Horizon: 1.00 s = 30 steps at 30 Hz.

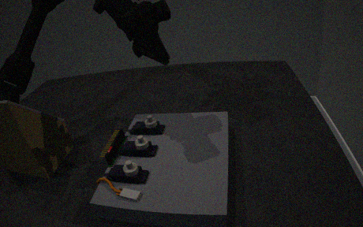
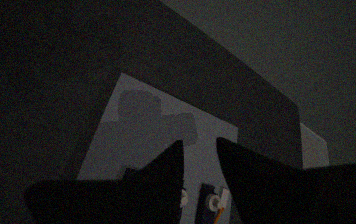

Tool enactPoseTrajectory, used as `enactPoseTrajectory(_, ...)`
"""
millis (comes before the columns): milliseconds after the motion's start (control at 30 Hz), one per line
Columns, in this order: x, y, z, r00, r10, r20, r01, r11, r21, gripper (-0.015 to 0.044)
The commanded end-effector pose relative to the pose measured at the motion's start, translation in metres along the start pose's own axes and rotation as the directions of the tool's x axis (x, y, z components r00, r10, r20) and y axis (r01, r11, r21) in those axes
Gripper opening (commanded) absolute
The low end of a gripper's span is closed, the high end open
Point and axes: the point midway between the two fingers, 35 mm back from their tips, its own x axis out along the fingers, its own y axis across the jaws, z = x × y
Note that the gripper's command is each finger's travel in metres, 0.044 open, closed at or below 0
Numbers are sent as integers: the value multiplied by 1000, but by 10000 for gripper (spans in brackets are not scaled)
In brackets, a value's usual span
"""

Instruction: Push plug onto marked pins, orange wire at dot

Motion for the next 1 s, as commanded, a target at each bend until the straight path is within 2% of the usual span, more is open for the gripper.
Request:
enactPoseTrajectory(0, 25, -20, -20, 992, 57, -113, -50, 997, 61, 115)
enactPoseTrajectory(233, 61, -46, -60, 948, 172, -267, -122, 973, 194, 115)
enactPoseTrajectory(467, 90, -69, -106, 877, 312, -365, -178, 917, 356, 115)
enactPoseTrajectory(833, 122, -93, -181, 742, 546, -390, -221, 747, 627, 115)
enactPoseTrajectory(967, 124, -94, -186, 733, 560, -386, -221, 734, 643, 115)
